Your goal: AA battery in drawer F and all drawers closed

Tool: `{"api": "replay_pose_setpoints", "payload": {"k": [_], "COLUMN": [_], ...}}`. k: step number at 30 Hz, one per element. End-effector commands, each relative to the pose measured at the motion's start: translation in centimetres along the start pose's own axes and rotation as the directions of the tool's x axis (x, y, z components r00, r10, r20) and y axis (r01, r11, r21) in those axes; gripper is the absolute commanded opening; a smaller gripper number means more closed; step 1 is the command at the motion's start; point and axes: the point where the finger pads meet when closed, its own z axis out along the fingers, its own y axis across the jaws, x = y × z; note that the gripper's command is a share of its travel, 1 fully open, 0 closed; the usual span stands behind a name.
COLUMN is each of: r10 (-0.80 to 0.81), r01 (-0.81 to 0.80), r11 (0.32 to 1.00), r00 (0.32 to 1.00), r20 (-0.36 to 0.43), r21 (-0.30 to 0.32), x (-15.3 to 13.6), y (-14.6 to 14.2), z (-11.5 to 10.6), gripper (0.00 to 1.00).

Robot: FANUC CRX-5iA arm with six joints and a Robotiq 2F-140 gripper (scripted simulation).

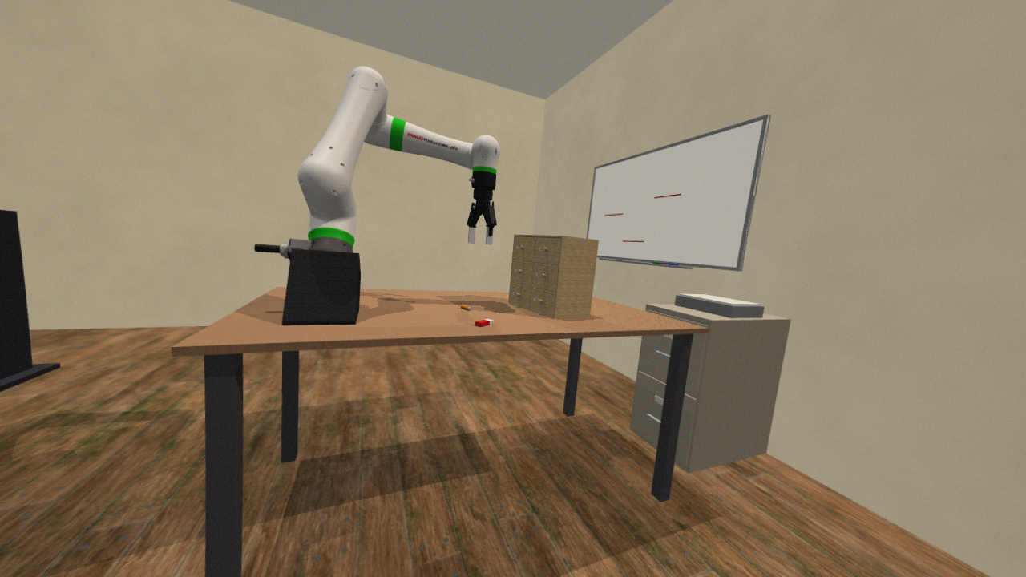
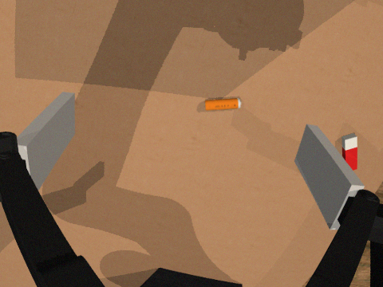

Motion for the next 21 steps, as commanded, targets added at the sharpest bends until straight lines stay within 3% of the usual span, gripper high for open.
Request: {"api": "replay_pose_setpoints", "payload": {"k": [1,21], "r10": [0.003,0.088], "r01": [-0.003,-0.088], "r11": [1.000,0.996], "r00": [1.000,0.996], "r20": [0.000,0.000], "r21": [0.000,0.000], "x": [0.01,0.04], "y": [0.03,0.49], "z": [-0.02,-0.02], "gripper": [1.00,1.00]}}
